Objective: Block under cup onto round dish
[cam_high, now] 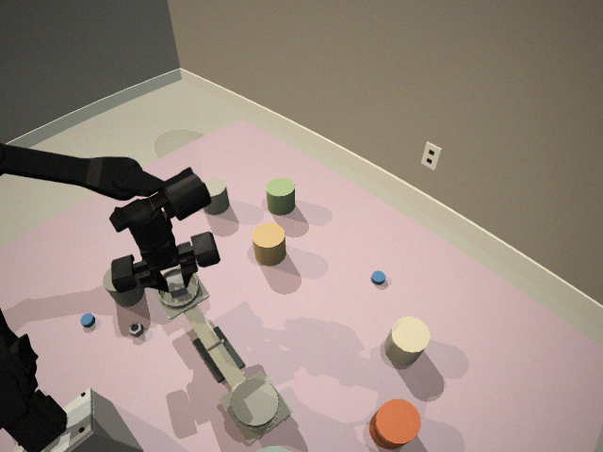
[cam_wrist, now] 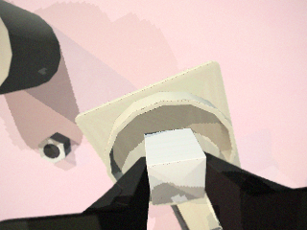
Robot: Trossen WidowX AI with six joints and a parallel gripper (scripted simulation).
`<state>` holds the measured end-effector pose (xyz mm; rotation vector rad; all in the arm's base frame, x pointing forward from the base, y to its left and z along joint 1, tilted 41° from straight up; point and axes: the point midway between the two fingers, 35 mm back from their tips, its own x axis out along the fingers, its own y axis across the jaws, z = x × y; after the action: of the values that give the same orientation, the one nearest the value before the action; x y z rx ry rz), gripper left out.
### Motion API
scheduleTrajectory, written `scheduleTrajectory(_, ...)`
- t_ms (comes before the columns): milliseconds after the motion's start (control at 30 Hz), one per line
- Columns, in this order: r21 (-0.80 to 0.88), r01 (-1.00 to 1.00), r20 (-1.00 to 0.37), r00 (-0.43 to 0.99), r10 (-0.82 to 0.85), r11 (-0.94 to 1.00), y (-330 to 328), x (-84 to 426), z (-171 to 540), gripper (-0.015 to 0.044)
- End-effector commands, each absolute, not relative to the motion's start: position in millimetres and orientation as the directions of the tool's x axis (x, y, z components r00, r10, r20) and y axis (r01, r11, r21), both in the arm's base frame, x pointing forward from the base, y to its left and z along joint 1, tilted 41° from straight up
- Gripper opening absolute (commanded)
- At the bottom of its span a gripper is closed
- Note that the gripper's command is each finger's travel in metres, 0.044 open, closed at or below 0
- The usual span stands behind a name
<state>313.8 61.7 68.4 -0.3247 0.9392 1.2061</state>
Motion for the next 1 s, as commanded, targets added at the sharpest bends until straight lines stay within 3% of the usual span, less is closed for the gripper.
scheduleTrajectory(0,0.254,-0.895,-0.757,0.052,0.651,0.367,62.4,314.1,68.4,0.0069)
scheduleTrajectory(100,0.254,-0.895,-0.758,0.052,0.65,0.368,57.0,315.0,74.0,0.0)
scheduleTrajectory(633,0.254,-0.894,-0.76,0.051,0.648,0.368,0.9,309.5,139.1,0.0)
scheduleTrajectory(967,0.249,-0.893,-0.767,0.055,0.639,0.375,-19.4,315.4,119.7,0.0)
